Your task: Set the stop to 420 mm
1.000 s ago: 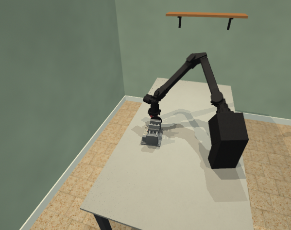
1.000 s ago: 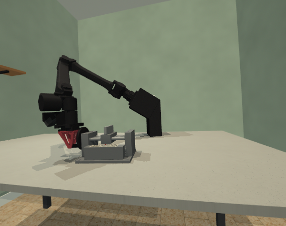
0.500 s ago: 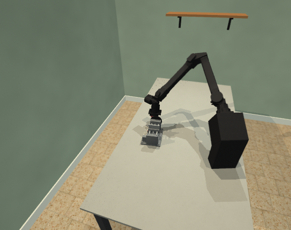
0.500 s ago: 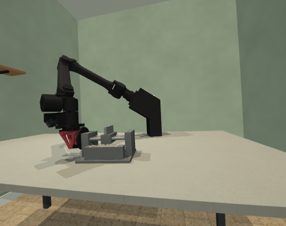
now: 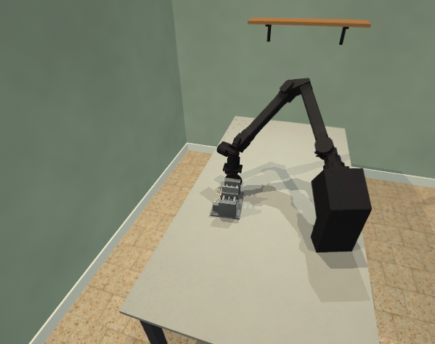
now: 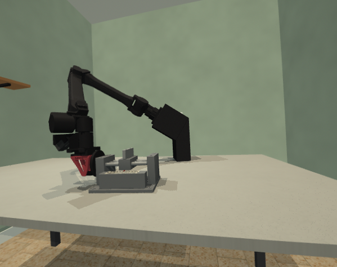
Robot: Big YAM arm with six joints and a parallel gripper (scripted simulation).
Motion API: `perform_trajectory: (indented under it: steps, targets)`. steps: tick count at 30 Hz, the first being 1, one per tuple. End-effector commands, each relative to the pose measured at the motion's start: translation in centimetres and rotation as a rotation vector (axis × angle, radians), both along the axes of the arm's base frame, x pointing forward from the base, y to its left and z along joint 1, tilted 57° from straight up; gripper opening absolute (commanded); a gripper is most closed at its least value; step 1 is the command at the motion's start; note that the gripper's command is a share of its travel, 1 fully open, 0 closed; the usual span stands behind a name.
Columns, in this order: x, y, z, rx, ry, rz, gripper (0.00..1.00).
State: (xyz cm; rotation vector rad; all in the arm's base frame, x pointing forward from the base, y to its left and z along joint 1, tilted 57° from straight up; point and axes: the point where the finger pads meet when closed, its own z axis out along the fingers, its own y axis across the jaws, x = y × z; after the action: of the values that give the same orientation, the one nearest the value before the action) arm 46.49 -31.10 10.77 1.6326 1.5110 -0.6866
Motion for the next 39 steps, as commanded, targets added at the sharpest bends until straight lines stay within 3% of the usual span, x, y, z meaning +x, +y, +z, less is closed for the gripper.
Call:
perform_trajectory:
  steps: [1, 13, 17, 27, 30, 39]
  targets:
    - [-1.8, -1.3, 0.3, -0.008, 0.0, -0.027, 0.06]
    - [-3.1, -1.4, -1.3, 0.003, 0.029, -0.032, 0.06]
    - [-3.2, -1.3, 0.2, -0.01, -0.002, -0.032, 0.06]
    - [-4.5, -0.8, 0.3, -0.009, -0.002, -0.033, 0.06]
    - [-4.6, -0.7, -0.9, 0.0, 0.02, -0.033, 0.06]
    - [-5.6, 0.5, 0.6, -0.001, 0.001, -0.038, 0.06]
